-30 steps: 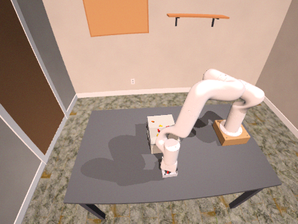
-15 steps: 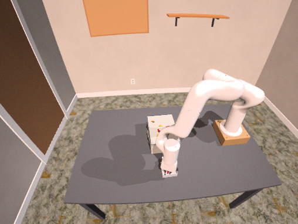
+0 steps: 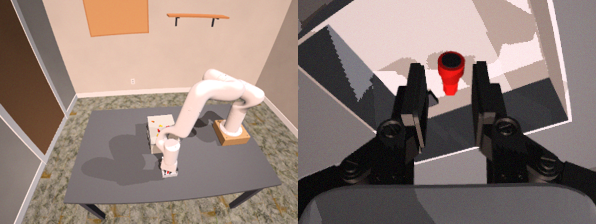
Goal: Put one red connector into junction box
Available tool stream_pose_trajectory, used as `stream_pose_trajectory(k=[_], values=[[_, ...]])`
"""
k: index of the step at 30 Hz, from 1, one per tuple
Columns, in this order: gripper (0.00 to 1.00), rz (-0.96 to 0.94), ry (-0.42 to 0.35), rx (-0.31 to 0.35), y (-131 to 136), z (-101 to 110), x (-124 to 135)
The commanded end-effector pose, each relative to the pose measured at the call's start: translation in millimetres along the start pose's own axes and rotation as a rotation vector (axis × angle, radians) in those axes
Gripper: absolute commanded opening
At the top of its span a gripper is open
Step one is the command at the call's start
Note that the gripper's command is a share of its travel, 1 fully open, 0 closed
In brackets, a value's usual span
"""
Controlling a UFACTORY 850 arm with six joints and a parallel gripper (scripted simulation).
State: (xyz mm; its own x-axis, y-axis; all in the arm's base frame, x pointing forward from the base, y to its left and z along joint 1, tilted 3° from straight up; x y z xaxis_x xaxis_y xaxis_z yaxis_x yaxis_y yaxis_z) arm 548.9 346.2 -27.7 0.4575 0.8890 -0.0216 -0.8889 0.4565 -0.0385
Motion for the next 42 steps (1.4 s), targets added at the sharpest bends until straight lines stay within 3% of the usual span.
stream_pose_trajectory(k=[1,27,30,34,36,42], values=[[0.3,0.0,-0.002,-0.001,-1,1,1],[0.3,0.0,-0.002,-0.001,-1,8,1],[0.3,0.0,-0.002,-0.001,-1,29,1],[0.3,0.0,-0.002,-0.001,0,80,1],[0.3,0.0,-0.002,-0.001,0,80,1],[0.3,0.0,-0.002,-0.001,0,160,1]])
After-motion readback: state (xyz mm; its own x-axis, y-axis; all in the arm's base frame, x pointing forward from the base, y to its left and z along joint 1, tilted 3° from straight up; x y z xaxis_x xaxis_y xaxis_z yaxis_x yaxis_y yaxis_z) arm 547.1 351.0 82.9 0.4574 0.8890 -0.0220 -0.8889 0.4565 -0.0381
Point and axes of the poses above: the point where the finger pads meet when closed, its own z axis back along the fingers, its own y axis across the jaws, x = y × z, the point moved 2 cm from there along z, back along the fingers, and after that the axes turned 10 degrees about -z, right-handed, at the moved point
